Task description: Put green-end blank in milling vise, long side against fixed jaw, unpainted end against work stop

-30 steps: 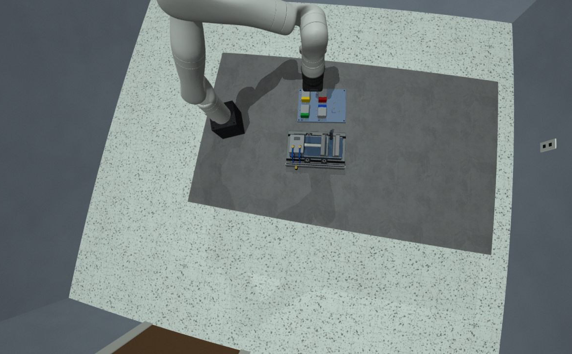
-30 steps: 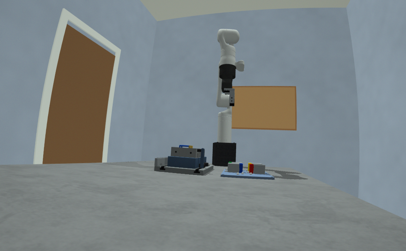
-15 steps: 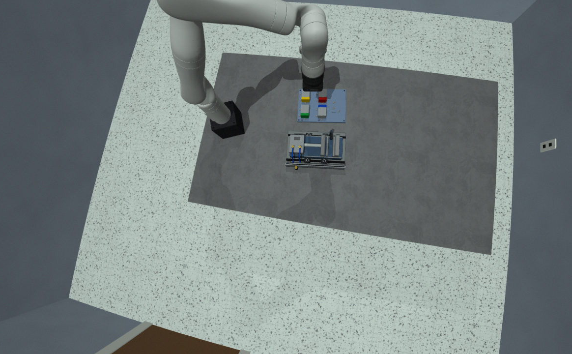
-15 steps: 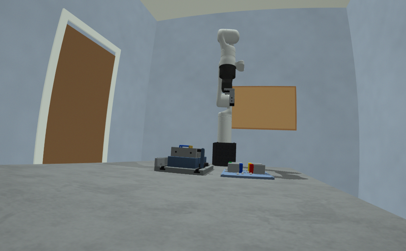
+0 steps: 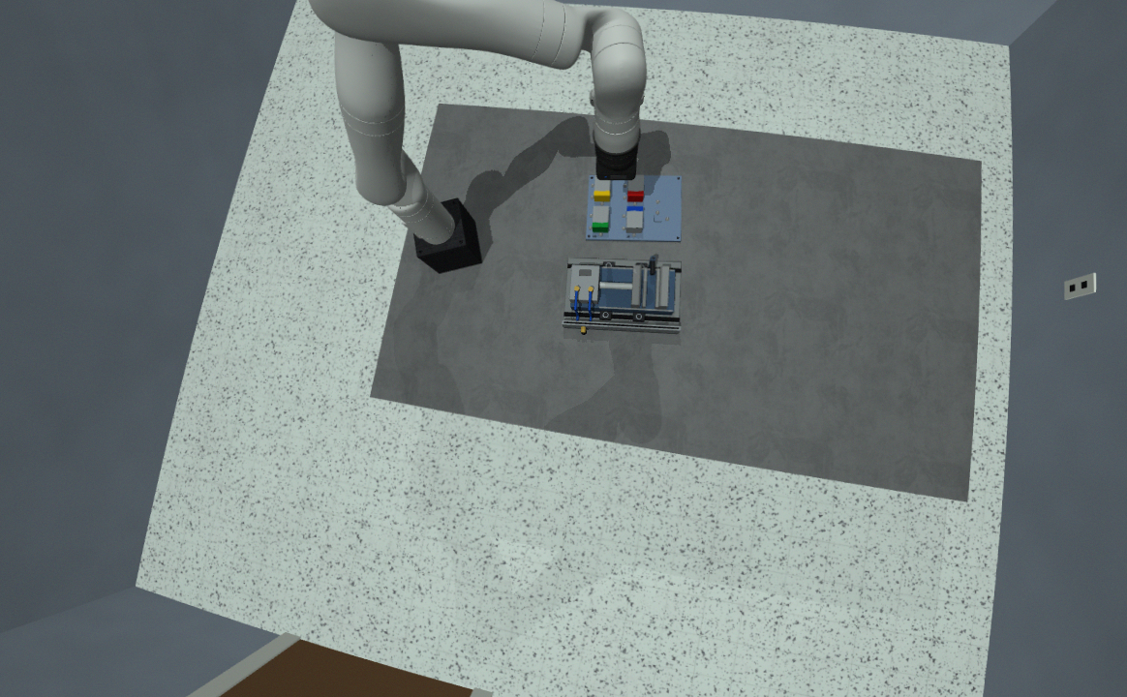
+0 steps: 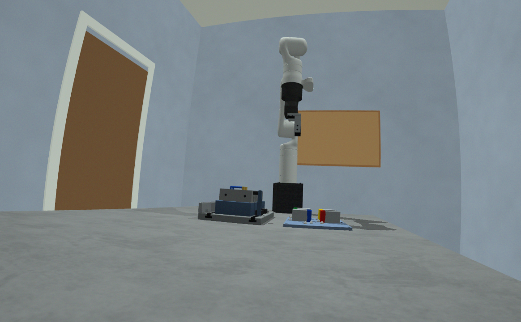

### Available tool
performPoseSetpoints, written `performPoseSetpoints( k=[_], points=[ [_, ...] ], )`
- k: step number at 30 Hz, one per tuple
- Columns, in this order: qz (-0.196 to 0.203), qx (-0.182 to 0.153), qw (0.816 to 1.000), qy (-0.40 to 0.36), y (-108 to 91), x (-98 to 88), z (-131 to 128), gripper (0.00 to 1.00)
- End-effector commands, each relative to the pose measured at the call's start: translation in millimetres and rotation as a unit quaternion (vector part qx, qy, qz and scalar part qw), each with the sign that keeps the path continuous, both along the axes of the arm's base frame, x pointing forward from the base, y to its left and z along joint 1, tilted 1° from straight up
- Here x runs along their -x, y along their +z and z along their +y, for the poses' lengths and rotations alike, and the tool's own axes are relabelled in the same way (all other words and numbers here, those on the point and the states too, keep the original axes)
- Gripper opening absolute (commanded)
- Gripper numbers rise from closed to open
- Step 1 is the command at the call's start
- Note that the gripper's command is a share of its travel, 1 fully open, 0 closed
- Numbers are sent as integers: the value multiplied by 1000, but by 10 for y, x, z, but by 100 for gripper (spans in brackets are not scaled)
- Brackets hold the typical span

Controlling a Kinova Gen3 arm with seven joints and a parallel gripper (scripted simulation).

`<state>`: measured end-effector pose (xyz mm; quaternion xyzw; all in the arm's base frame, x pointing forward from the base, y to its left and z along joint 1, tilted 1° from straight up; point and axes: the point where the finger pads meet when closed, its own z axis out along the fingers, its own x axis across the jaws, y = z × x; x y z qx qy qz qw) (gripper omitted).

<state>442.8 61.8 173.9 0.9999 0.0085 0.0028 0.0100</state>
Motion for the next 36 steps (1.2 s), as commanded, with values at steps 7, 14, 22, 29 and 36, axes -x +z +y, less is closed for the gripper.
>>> performPoseSetpoints(
  k=[7, 14, 22, 29, 36],
  points=[
    [-1, 0, 1000, 0, 8, -5, 1, 100],
    [-1, 0, 1000, 0, -92, -5, 2, 100],
    [-1, 0, 1000, 0, -359, -7, 4, 100],
    [-6, -1, 1000, 0, -481, -29, 9, 100],
    [-3, -1, 1000, 0, -756, -20, 9, 100]
  ],
)
